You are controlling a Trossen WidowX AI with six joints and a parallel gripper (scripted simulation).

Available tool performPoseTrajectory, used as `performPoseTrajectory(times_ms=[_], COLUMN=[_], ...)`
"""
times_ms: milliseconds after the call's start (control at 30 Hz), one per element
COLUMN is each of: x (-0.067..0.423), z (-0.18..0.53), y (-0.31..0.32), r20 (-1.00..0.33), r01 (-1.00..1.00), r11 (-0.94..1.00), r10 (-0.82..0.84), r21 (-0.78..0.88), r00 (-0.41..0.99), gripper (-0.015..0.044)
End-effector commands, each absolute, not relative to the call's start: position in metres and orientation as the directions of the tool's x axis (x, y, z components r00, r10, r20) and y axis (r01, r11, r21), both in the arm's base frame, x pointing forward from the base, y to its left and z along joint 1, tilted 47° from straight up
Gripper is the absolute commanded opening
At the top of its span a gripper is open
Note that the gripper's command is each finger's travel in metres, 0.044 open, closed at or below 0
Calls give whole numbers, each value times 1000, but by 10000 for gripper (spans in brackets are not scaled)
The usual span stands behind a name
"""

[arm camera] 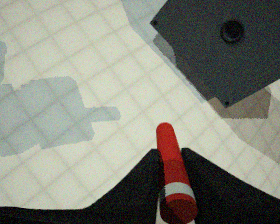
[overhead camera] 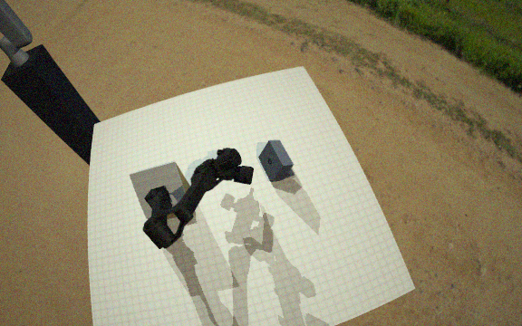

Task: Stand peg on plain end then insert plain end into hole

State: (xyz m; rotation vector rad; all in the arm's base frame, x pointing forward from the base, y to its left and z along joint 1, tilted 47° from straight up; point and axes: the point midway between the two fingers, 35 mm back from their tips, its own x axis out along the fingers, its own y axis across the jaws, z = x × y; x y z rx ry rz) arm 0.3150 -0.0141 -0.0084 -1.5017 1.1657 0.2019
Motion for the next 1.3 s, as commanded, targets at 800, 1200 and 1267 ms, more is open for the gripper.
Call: performPoseTrajectory(times_ms=[800, 1200, 1267], x=[320, 322, 322], z=[-20, -22, -22], y=[-3, 1, 2], r20=[-649, -626, -622], r01=[-736, -722, -719], r11=[15, -50, -60], r10=[-484, -460, -455], r21=[-677, -690, -693], r00=[587, 630, 637], gripper=[0, 0, 0])
